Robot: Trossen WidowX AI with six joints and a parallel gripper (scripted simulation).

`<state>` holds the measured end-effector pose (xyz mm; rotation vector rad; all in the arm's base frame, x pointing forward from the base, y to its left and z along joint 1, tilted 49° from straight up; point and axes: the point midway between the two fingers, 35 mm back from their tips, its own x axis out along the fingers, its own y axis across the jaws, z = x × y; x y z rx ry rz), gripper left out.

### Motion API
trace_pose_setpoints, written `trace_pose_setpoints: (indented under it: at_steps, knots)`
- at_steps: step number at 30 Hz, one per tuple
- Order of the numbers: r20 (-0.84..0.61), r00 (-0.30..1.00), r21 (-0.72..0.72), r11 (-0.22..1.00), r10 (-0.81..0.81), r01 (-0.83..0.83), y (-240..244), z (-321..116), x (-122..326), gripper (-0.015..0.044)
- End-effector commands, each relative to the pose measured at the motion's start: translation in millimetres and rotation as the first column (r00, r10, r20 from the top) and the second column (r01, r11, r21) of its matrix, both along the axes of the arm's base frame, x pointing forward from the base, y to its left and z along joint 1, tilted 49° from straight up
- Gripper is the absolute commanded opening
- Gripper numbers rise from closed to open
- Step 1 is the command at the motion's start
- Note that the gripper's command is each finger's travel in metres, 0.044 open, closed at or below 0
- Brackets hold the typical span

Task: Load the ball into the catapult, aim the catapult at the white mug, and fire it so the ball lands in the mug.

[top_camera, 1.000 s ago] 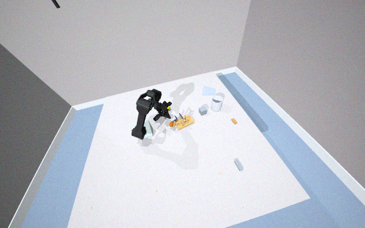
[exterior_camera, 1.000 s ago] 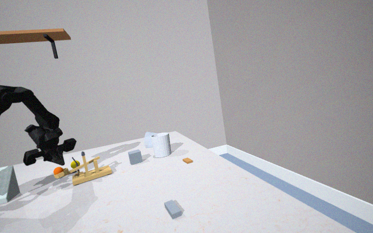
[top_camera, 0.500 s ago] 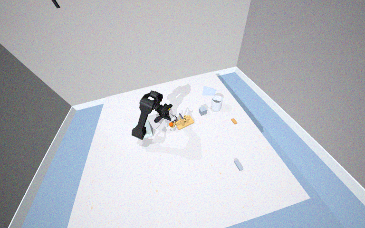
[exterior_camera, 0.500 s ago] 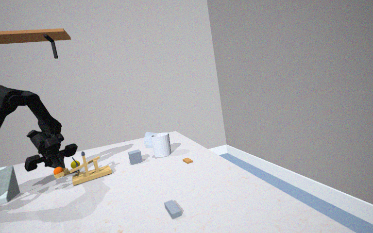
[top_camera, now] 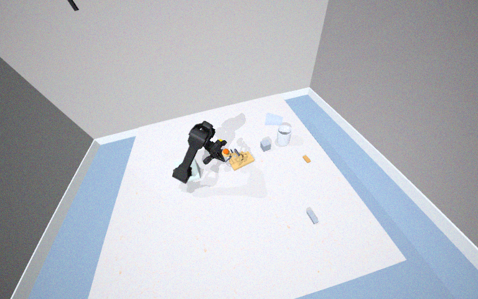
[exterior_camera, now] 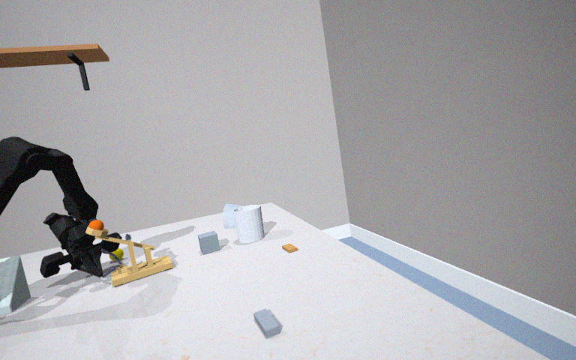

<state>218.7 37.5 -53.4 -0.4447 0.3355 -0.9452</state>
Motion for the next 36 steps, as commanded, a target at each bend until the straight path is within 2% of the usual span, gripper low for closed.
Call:
trace_pose_setpoints:
  at_steps: [1, 9, 12, 14, 22, 29, 36]
  knots:
    - [-0.010, 1.000, -0.009, 1.000, 0.000, 0.000, -2.1, -0.8, -1.2, 0.0000]
    - [-0.050, 0.998, 0.040, 0.998, 0.044, -0.042, 113.7, 30.2, -20.1, 0.0000]
    - [-0.054, 0.997, 0.043, 0.998, 0.048, -0.046, 123.3, 34.7, -24.8, 0.0000]
    - [-0.066, 0.996, 0.051, 0.997, 0.058, -0.055, 118.0, 27.7, -16.3, 0.0053]
    - [-0.301, 0.952, 0.123, 0.992, 0.053, -0.016, 152.6, 14.8, 22.5, 0.0263]
    - [-0.485, 0.862, 0.173, 0.982, 0.148, -0.071, 185.4, 11.3, 71.1, 0.0440]
    - [-0.605, 0.743, 0.224, 0.957, 0.286, -0.186, 214.3, 23.9, 130.9, 0.0440]
